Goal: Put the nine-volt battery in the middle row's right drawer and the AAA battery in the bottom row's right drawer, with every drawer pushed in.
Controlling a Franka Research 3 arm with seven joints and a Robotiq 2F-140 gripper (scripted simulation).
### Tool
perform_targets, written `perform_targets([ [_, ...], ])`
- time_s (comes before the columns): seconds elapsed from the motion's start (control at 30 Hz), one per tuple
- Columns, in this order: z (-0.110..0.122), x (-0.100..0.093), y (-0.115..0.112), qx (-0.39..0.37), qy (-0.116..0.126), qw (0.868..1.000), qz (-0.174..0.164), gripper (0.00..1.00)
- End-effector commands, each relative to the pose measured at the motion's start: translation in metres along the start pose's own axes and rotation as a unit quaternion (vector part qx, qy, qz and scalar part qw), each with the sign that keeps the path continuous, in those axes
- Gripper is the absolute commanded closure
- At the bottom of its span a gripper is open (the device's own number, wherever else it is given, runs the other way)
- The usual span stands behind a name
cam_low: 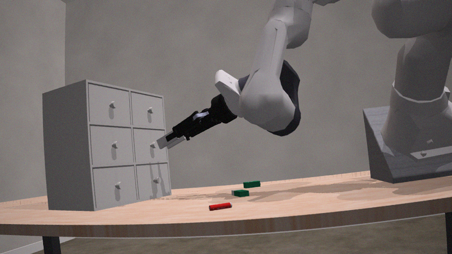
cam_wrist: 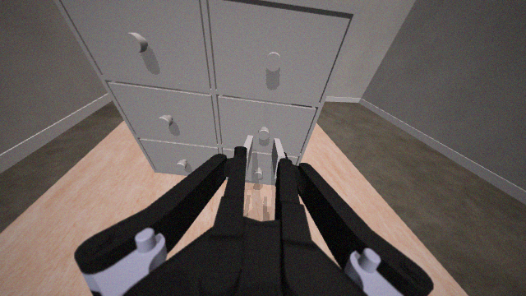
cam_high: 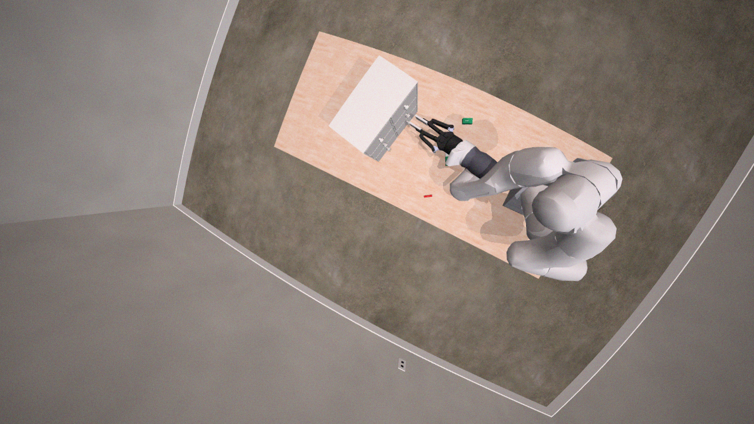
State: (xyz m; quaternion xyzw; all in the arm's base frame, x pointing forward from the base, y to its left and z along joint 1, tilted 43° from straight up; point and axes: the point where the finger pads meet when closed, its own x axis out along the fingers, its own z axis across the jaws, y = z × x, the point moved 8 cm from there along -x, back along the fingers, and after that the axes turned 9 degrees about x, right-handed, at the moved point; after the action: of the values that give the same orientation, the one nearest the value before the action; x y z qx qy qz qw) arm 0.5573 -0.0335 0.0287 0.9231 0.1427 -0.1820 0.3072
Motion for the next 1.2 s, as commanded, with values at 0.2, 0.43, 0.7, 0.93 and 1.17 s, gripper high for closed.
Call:
perform_targets([
  [0.2,0.0,0.005,0.001,0.002,0.0,1.0,-0.001,0.8],
  [0.43,-0.001,0.014,0.004,0.002,0.0,1.0,-0.001,0.8],
  [0.7,-0.002,0.024,0.008,0.002,0.0,1.0,-0.001,0.8],
  [0.93,-0.002,0.032,0.011,0.002,0.0,1.0,-0.001,0.8],
  [1.17,-0.002,0.034,0.011,0.002,0.0,1.0,-0.001,0.8],
])
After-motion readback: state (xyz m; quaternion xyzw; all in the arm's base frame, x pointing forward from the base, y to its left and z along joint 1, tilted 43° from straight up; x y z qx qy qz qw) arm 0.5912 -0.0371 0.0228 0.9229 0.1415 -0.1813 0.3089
